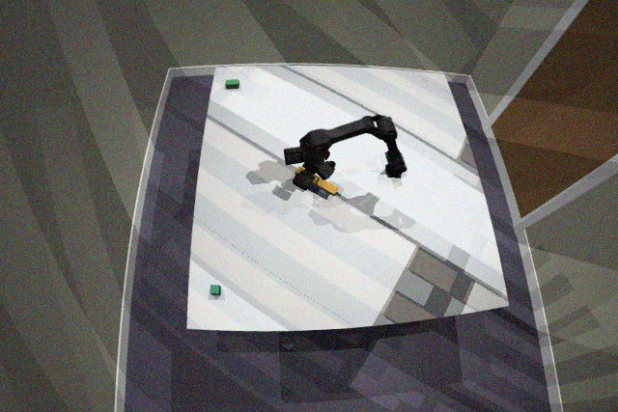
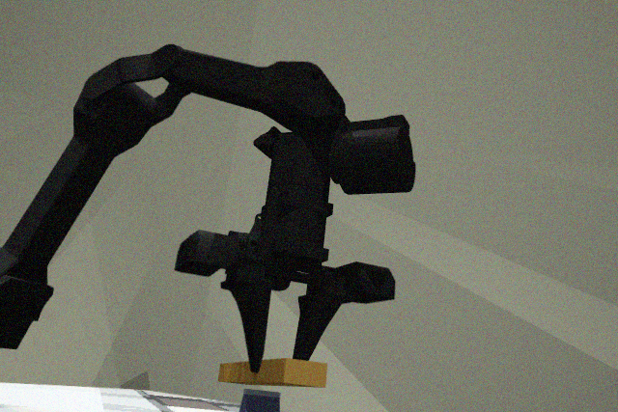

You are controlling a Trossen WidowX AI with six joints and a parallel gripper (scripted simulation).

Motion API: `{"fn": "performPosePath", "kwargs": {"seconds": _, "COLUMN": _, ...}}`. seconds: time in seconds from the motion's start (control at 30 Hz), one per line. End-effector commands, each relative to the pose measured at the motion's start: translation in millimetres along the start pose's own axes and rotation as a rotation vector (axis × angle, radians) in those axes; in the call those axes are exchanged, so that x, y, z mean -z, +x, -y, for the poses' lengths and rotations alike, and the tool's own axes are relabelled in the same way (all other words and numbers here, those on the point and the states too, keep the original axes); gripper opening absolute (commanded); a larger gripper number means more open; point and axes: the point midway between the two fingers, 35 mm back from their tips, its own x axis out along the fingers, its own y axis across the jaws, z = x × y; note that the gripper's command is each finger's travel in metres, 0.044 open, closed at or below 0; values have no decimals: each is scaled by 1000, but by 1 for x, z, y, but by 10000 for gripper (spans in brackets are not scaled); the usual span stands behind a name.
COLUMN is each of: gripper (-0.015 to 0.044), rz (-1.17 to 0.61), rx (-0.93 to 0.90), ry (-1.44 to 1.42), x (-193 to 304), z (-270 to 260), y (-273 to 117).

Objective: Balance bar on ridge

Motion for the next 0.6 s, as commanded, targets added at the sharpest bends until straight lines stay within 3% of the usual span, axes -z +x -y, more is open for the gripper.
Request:
{"fn": "performPosePath", "kwargs": {"seconds": 0.0, "gripper": 0, "rz": -1, "rx": -2, "ry": -4, "x": 0, "z": 0, "y": 1}}
{"fn": "performPosePath", "kwargs": {"seconds": 0.57, "gripper": 0, "rz": -1, "rx": -2, "ry": -4, "x": 0, "z": 0, "y": 2}}
